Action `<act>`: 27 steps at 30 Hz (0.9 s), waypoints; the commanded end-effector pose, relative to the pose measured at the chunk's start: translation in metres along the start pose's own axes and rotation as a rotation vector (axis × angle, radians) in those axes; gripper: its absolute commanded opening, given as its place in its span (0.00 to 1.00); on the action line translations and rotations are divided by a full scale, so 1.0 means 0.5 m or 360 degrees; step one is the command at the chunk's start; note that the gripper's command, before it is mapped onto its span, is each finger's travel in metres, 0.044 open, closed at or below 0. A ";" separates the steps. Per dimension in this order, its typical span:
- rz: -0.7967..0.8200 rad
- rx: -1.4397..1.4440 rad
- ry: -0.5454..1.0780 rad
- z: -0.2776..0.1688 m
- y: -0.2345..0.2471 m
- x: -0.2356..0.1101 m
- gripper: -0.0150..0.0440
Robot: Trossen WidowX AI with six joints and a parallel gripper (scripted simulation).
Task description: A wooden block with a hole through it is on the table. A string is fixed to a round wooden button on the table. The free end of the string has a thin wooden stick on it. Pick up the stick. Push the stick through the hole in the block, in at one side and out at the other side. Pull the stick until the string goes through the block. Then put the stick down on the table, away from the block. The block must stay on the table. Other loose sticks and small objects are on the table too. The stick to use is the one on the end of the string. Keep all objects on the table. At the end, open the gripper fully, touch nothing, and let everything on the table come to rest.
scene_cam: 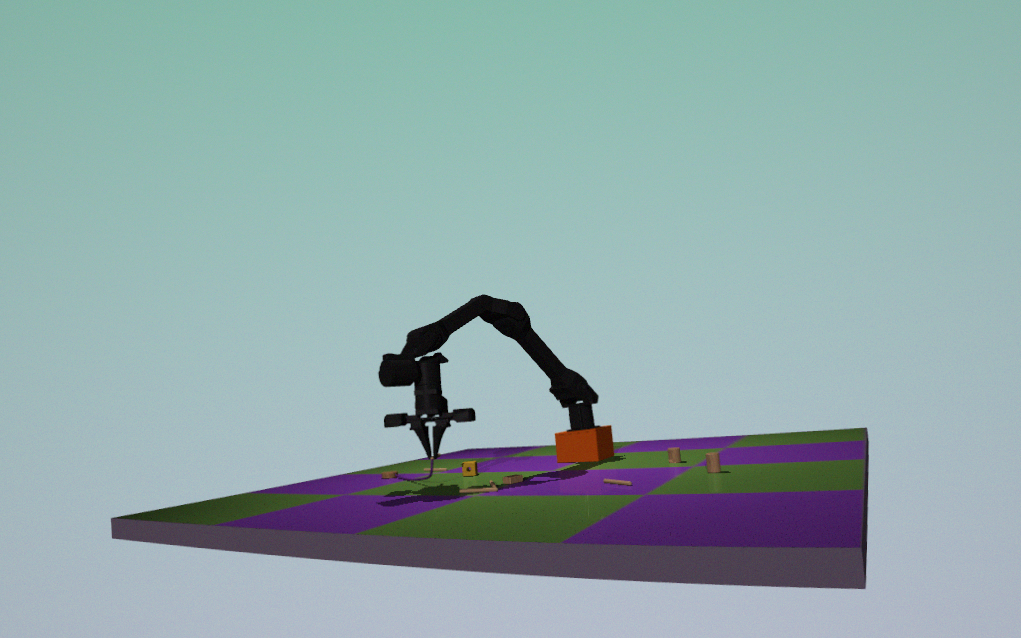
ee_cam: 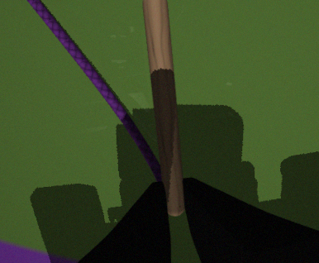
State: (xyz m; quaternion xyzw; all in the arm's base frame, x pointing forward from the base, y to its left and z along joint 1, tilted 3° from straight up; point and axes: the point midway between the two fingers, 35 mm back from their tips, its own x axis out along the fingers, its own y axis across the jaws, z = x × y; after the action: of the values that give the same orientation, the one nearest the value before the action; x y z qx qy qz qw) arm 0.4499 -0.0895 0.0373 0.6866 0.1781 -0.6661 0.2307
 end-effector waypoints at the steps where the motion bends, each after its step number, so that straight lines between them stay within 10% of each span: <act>1: -0.0011 0.0007 0.0005 -0.010 -0.004 0.002 0.25; 27: -0.0013 0.0008 0.0005 0.003 -0.036 0.037 0.25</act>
State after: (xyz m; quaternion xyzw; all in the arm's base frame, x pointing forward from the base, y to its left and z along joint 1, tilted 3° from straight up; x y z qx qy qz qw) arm 0.4418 -0.0787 0.0209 0.6867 0.1790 -0.6659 0.2302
